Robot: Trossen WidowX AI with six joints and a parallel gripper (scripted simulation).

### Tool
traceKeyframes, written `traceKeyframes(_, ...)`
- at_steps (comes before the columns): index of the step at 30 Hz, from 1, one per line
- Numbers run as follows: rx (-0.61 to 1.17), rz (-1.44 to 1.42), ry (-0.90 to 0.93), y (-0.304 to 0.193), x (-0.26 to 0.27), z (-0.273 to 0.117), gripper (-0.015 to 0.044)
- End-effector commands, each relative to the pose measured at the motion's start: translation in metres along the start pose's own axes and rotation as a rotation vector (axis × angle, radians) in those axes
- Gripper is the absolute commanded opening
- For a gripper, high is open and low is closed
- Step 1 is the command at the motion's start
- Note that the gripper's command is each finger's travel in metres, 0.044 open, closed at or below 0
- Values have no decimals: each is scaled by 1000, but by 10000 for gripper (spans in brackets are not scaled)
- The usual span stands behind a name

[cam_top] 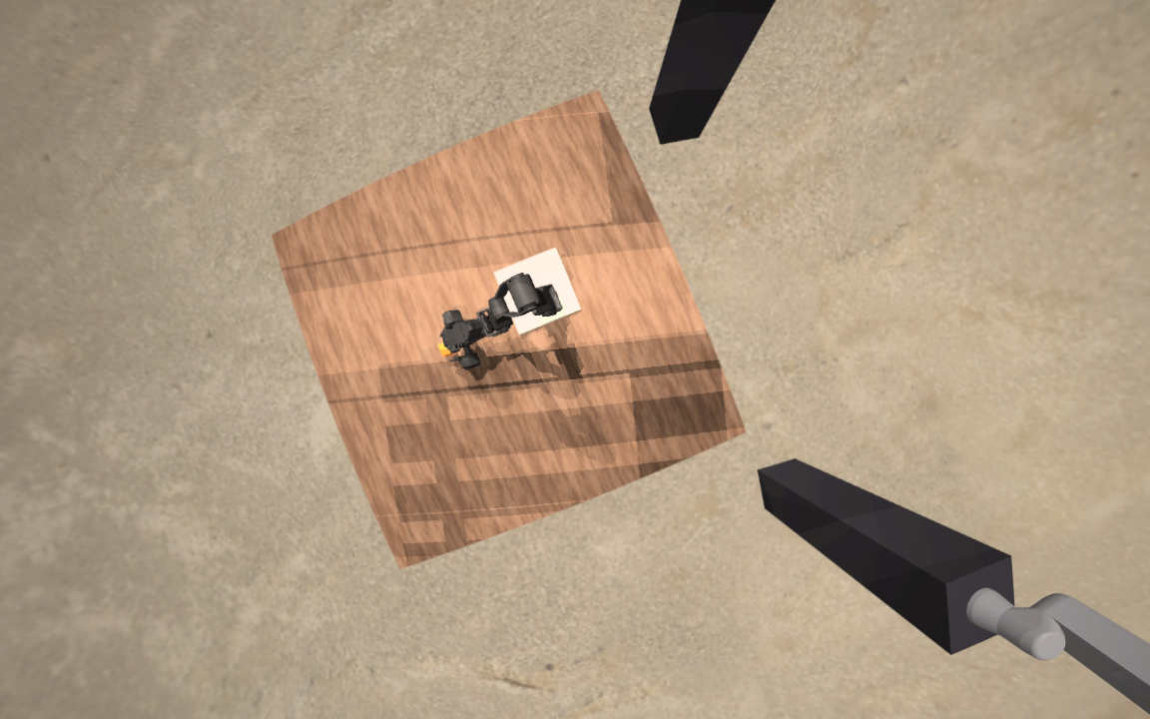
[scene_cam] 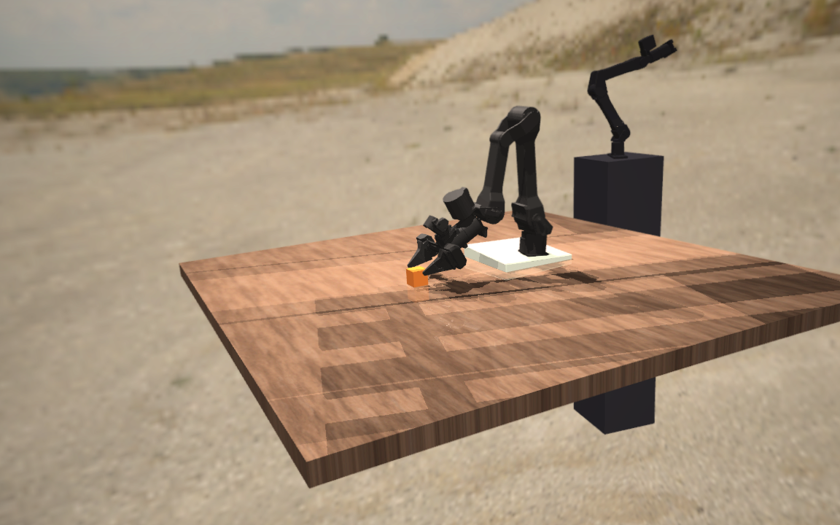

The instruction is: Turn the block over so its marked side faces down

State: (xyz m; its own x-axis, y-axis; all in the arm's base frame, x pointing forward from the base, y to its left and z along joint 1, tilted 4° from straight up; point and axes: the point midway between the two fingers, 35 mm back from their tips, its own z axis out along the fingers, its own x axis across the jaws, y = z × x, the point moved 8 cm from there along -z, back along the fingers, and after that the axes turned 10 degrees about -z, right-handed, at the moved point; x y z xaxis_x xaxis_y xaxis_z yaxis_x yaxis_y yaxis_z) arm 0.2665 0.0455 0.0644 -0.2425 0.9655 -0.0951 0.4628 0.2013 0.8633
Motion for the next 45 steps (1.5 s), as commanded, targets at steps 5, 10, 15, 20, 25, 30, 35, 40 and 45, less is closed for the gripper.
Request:
traceKeyframes(5,0,5,-3,0,0,0,440)
traceKeyframes(10,0,5,-3,0,0,0,440)
traceKeyframes(15,0,5,-3,0,0,0,440)
traceKeyframes(20,0,5,-3,0,0,0,440)
traceKeyframes(25,0,5,-3,0,0,0,440)
traceKeyframes(30,0,5,-3,0,0,0,440)
traceKeyframes(35,56,3,6,8,-2,5,440)
traceKeyframes(40,246,0,37,39,-8,7,440)
traceKeyframes(45,436,2,73,74,-14,-17,440)
